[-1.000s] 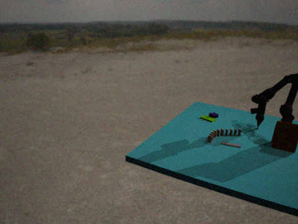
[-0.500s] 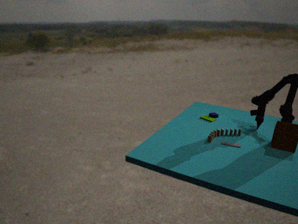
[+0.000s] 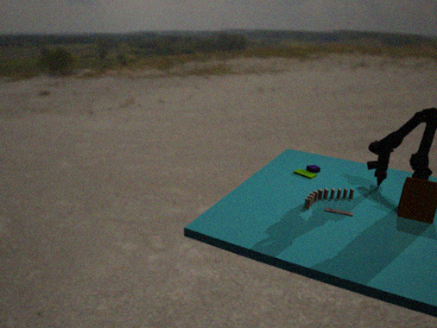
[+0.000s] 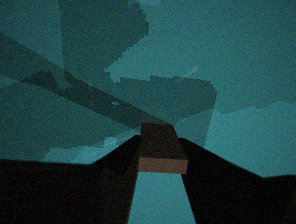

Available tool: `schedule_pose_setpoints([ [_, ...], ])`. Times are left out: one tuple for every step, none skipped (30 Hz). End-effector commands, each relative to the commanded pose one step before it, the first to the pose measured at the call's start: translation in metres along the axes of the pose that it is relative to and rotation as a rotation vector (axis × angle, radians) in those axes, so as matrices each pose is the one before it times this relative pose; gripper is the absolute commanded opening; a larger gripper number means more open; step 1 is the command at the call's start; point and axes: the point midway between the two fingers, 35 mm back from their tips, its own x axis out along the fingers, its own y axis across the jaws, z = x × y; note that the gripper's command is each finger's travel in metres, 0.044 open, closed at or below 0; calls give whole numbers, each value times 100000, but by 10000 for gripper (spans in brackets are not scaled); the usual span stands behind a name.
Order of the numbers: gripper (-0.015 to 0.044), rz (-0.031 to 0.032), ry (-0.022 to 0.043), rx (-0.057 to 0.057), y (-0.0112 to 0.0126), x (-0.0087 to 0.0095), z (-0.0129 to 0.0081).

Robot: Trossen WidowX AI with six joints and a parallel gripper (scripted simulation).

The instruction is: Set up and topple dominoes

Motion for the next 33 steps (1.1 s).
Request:
schedule_pose_setpoints([
  [107, 313, -179, -482, 108, 43, 1],
  [107, 106, -5, 48, -5, -249, 88],
  [107, 294, -8, 135, -10, -757, 246],
  [107, 412, 5, 191, -4, -1295, 343],
  [107, 381, 30, 185, 13, -1693, 310],
  [107, 221, 43, 125, 27, -1746, 164],
  [107, 56, 40, 68, 29, -1774, 12],
  [107, -108, 22, 16, 21, -1786, -143],
  [107, -194, -3, -21, 3, -1368, -215],
  [107, -191, -18, -30, -8, -944, -202],
  [107, -233, -33, -39, -18, -922, -241],
  [107, -213, -38, -38, -22, -718, -218],
  [107, -97, -19, -18, -12, -299, -99],
  [107, 0, 0, 0, 0, 0, 0],
  [107, 0, 0, 0, 0, 0, 0],
  [107, 0, 0, 0, 0, 0, 0],
  [107, 0, 0, 0, 0, 0, 0],
  [107, 0, 0, 0, 0, 0, 0],
  [107, 0, 0, 0, 0, 0, 0],
  [107, 223, -53, -648, 181, 30, 204],
  [107, 640, -148, -1952, 553, 84, 606],
  [107, 967, -207, -3275, 948, 124, 993],
  [107, 1006, -187, -4009, 1188, 128, 1183],
  [107, 819, -119, -4039, 1221, 107, 1160],
  [107, 630, -56, -4062, 1252, 86, 1134],
  [107, 440, 4, -4078, 1282, 66, 1107],
  [107, 247, 59, -4088, 1309, 48, 1077],
  [107, 54, 110, -4091, 1335, 31, 1046],
  [107, -140, 157, -4089, 1358, 15, 1013],
  [107, -335, 200, -4078, 1379, 0, 979],
  [107, -530, 238, -4064, 1398, -14, 943],
  [107, -724, 272, -4042, 1413, -26, 905],
  [107, -742, 247, -3308, 1172, -31, 721],
])
